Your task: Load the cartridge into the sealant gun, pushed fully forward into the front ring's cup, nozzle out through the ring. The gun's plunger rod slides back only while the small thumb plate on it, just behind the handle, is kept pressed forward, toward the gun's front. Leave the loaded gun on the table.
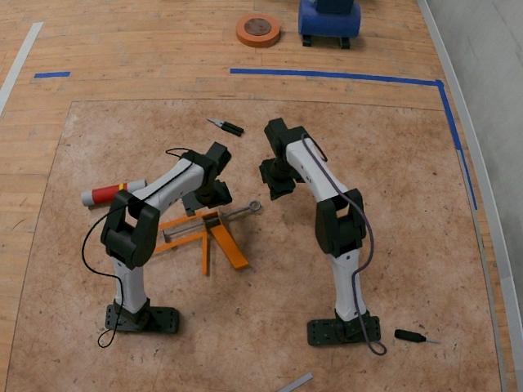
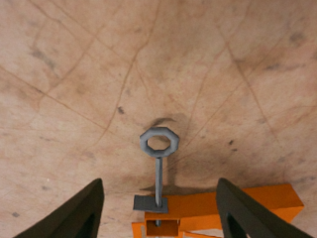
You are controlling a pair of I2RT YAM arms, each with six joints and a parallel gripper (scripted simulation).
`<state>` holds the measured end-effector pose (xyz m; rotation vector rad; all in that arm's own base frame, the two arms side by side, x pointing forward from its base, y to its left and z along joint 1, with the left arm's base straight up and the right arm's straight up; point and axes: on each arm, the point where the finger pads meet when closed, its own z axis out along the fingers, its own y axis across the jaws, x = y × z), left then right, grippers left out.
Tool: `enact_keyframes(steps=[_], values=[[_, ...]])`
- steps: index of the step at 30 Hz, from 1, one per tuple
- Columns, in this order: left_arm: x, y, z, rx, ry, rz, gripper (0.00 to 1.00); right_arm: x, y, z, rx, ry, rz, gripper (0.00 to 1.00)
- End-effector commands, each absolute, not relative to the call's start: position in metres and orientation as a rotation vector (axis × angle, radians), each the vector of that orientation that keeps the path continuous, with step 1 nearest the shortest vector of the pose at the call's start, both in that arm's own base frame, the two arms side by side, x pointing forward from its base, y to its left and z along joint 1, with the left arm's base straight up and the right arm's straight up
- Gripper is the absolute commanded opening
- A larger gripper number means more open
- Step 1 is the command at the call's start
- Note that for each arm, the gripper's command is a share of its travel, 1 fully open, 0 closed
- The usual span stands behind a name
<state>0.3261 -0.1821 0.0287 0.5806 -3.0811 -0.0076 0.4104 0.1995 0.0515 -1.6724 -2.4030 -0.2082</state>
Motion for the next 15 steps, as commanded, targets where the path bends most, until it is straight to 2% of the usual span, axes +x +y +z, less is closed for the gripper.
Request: enact_keyframes(steps=[1, 15], values=[[0.331, -0.190, 0.051, 0.568, -3.125, 0.054, 0.92, 0.417, 0.204, 0.071, -1.669, -2.444, -0.291, 0.62], [0.328, -0.186, 0.003, 0.570, -3.086, -0.002, 0.92, 0.417, 0.204, 0.071, -1.669, -2.444, -0.291, 0.62]])
